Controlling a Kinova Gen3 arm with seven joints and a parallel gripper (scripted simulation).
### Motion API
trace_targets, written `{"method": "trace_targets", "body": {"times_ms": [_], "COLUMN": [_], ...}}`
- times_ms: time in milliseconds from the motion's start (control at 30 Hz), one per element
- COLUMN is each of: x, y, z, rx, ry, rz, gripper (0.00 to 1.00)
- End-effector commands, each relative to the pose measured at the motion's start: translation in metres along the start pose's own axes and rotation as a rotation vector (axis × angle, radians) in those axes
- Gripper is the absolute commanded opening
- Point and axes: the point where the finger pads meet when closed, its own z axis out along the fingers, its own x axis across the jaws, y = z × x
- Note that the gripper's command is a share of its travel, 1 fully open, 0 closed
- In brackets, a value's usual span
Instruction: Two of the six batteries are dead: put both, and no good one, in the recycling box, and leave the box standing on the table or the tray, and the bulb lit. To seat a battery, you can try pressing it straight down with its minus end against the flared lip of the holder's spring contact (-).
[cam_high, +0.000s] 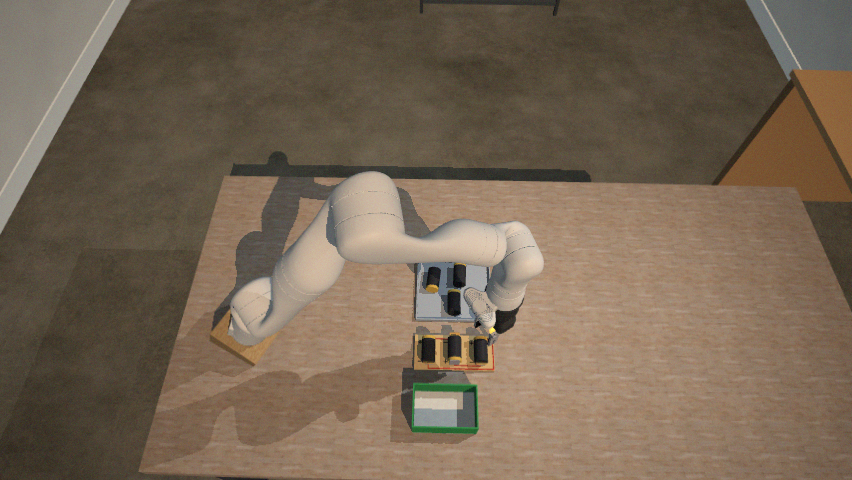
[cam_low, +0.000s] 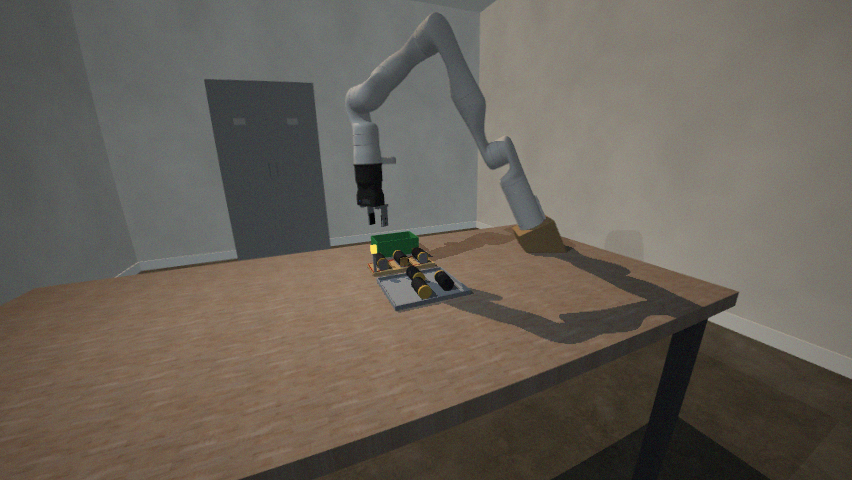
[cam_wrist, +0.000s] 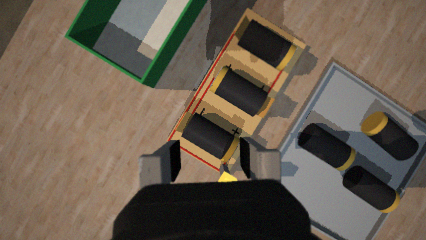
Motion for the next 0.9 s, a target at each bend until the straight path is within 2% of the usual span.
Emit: {"method": "trace_targets", "body": {"times_ms": [0,867], "x": [0.0004,0.0004], "y": [0.0011,0.0011], "z": [-0.0006,-0.0006], "rx": [-0.002,-0.002], "ry": [-0.001,-0.001], "rz": [0.006,0.521], "gripper": [0.90,0.90]}}
